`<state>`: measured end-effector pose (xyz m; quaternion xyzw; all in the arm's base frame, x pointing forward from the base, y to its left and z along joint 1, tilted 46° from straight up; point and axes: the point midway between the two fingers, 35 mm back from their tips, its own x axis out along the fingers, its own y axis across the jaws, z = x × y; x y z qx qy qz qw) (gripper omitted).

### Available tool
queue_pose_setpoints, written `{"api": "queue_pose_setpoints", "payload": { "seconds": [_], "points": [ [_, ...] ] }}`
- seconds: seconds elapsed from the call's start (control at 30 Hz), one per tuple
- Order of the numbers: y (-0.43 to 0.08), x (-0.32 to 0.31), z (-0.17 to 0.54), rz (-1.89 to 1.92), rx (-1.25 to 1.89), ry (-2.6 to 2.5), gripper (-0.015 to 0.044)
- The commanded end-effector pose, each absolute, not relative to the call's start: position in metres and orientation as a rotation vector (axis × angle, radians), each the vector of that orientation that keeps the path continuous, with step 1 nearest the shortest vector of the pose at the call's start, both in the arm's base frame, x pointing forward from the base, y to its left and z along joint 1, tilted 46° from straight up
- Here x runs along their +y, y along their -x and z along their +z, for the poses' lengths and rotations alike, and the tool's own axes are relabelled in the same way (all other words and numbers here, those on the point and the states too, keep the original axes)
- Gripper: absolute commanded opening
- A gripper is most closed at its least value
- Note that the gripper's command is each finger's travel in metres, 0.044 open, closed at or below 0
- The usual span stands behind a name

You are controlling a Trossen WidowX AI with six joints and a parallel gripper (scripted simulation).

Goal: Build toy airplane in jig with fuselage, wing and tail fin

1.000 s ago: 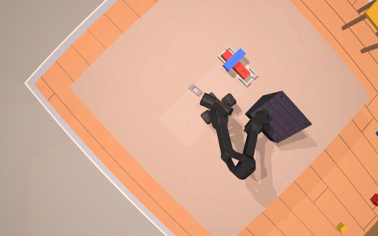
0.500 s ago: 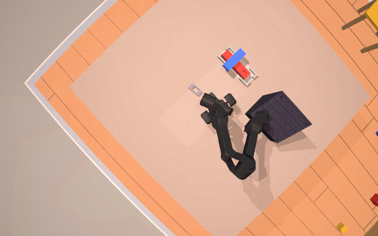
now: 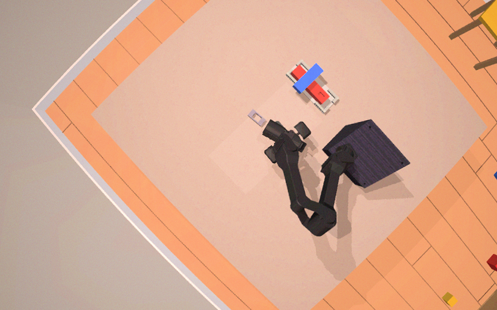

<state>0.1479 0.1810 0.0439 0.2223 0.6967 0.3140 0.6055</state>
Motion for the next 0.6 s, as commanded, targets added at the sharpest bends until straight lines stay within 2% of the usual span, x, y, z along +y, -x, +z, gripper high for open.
{"api": "queue_pose_setpoints", "payload": {
  "seconds": [0.0, 0.57],
  "points": [
    [-0.153, 0.174, 0.049, 0.721, 1.608, -0.504, 0.0],
    [-0.167, 0.137, 0.081, 0.693, 1.611, -0.51, 0.0]
  ]
}}
